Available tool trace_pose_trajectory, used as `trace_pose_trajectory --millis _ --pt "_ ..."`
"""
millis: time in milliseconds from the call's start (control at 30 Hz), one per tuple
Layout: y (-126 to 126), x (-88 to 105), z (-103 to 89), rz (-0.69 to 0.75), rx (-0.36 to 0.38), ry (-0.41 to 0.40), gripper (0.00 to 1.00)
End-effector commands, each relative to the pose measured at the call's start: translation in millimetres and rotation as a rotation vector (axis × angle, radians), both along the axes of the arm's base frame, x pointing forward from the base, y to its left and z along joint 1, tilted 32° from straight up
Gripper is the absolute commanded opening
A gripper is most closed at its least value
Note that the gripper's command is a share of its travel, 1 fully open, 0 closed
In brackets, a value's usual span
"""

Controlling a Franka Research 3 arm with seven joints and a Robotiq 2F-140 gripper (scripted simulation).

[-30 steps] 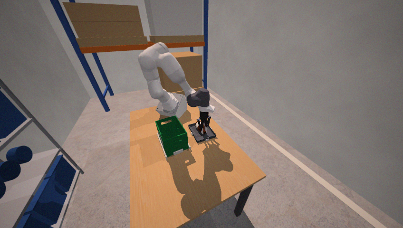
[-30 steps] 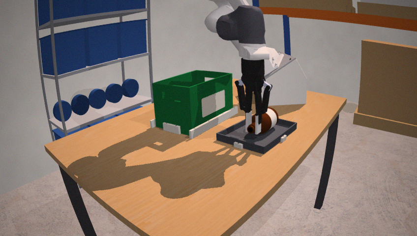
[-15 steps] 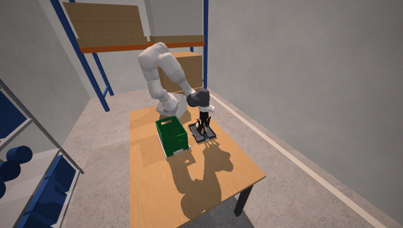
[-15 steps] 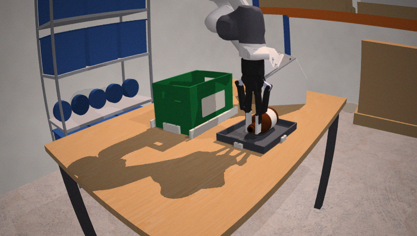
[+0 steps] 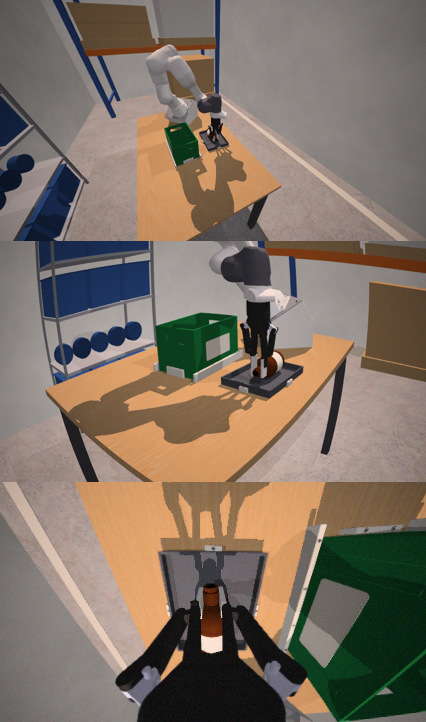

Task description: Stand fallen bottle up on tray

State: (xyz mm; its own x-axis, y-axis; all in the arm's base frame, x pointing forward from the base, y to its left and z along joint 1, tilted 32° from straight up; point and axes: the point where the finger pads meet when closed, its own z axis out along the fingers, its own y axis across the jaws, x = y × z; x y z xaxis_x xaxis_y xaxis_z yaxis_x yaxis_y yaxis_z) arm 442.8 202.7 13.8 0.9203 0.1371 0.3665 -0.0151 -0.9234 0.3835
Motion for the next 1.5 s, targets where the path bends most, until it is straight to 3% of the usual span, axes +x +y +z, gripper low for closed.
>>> trace_pose_trajectory --millis 0,1467 --pt "0.6 -0.2 0.7 0.002 -0.001 0.002 0.0" --pt "11.1 -11.7 25.6 0.002 -0.001 0.002 0.0"
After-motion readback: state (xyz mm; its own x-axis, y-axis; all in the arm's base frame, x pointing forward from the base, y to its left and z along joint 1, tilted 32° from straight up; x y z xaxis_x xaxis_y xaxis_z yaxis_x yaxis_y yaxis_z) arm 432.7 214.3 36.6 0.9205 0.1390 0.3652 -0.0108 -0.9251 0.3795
